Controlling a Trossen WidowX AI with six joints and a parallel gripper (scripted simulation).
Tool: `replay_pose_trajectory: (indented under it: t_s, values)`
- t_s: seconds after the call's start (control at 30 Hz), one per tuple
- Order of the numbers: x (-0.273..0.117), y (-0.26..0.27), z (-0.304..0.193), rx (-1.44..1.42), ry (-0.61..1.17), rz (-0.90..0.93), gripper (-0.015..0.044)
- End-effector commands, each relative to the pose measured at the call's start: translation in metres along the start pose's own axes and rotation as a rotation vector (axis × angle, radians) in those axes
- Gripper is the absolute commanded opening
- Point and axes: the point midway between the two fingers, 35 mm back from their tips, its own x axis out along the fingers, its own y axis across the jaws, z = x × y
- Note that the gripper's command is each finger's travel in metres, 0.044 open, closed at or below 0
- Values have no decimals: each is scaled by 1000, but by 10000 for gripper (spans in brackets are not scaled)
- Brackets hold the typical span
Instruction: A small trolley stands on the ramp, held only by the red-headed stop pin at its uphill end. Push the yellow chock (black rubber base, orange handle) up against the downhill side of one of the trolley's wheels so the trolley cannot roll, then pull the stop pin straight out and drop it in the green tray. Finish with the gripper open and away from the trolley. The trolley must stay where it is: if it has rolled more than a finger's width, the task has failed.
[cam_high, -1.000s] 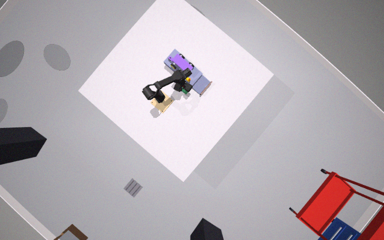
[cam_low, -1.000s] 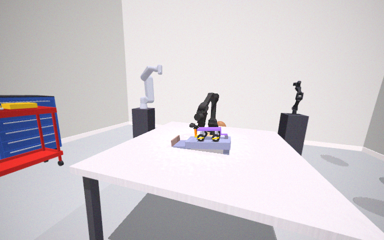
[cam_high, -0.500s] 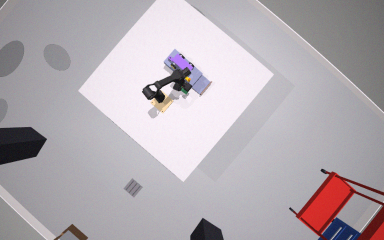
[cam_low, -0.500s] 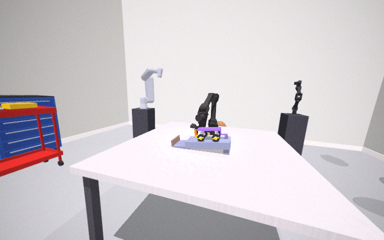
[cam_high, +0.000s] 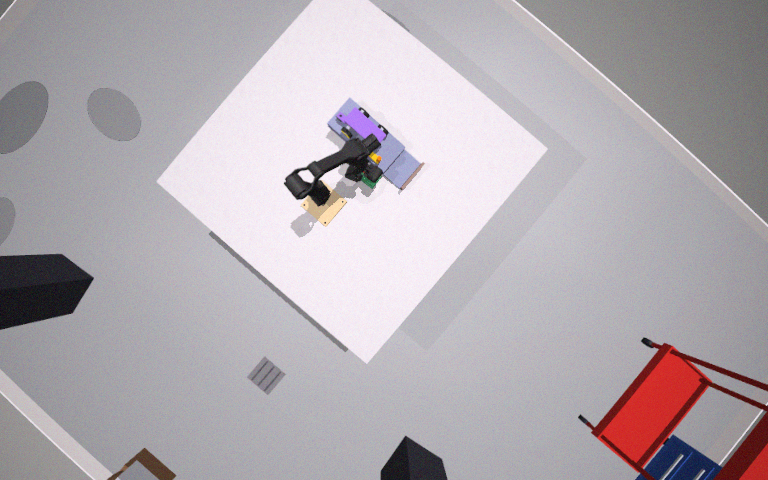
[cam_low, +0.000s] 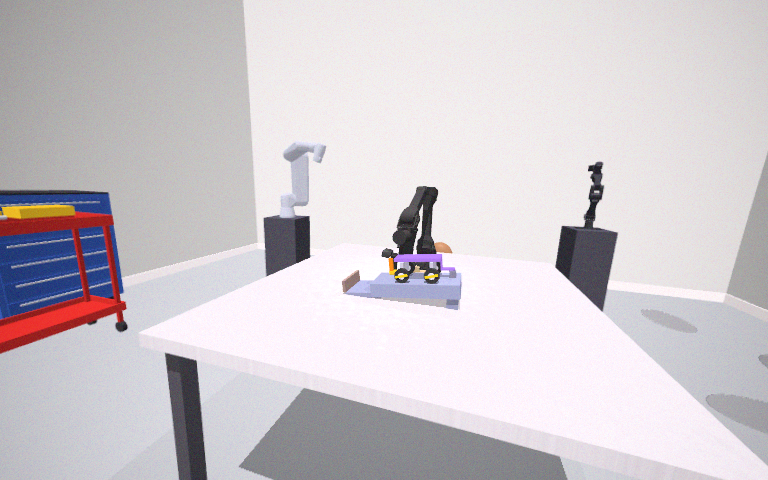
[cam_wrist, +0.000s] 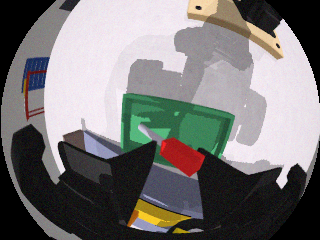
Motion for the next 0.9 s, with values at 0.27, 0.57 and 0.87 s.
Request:
replay_pose_trajectory:
  t_s: [0.27,0.57,0.87]
  values:
    - [5,-2,4,3,-6,4,190]
    - [4,-3,2,-1,-2,-1,295]
    - [1,-2,2,0,-3,0,340]
